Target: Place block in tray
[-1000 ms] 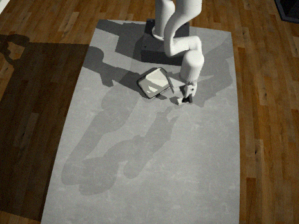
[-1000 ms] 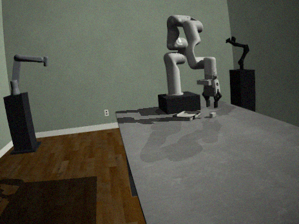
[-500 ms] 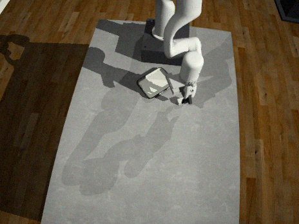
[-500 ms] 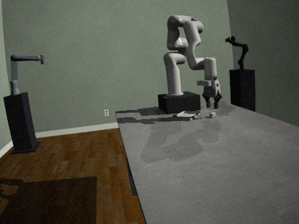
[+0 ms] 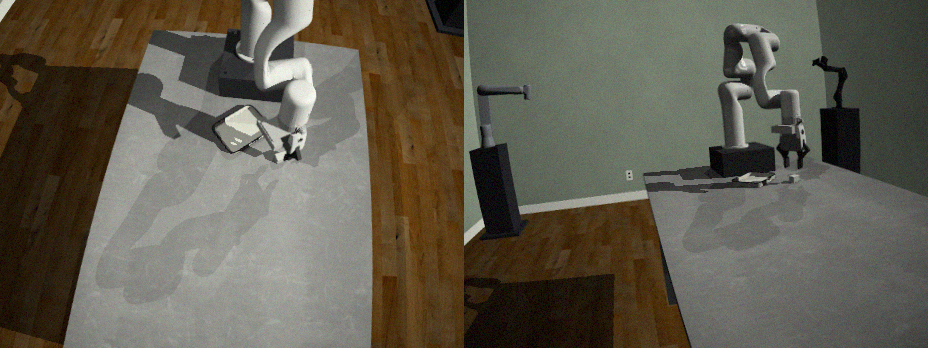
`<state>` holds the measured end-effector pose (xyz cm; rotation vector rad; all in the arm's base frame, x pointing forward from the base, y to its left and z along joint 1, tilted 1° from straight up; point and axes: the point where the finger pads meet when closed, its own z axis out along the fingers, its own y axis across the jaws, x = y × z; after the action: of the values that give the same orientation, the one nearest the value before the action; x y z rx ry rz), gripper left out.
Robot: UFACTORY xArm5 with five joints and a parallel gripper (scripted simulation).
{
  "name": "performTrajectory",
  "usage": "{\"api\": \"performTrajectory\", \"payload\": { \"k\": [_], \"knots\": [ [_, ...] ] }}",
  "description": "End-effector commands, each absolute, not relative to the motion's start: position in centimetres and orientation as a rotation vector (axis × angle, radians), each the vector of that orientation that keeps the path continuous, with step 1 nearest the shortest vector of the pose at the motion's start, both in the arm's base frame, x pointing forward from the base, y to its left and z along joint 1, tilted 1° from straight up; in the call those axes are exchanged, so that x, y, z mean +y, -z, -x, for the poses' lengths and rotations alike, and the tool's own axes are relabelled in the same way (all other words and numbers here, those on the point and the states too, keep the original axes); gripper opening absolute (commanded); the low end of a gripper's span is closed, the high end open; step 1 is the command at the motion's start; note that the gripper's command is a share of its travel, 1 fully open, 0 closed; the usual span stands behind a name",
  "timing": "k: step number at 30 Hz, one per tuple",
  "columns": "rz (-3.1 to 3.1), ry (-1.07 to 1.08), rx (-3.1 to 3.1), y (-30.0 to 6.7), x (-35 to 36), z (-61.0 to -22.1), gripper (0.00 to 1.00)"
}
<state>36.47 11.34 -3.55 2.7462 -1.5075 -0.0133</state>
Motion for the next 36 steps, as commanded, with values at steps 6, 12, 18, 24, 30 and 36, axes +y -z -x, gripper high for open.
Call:
{"api": "performTrajectory", "payload": {
  "k": [6,12,18,24,30,36],
  "knots": [
    [-3.024,0.013,-0.833,3.48,11.42,-36.58,0.6],
    [-3.117,0.014,-0.358,3.49,11.46,-36.59,0.6],
    [-3.137,0.014,0.124,3.49,11.49,-36.59,0.6],
    [-3.108,0.015,0.445,3.49,11.49,-36.59,0.6],
    [-3.076,0.015,0.635,3.51,11.49,-36.59,0.6],
    [-3.076,0.015,0.636,3.75,11.48,-36.59,0.6]
  ]
}}
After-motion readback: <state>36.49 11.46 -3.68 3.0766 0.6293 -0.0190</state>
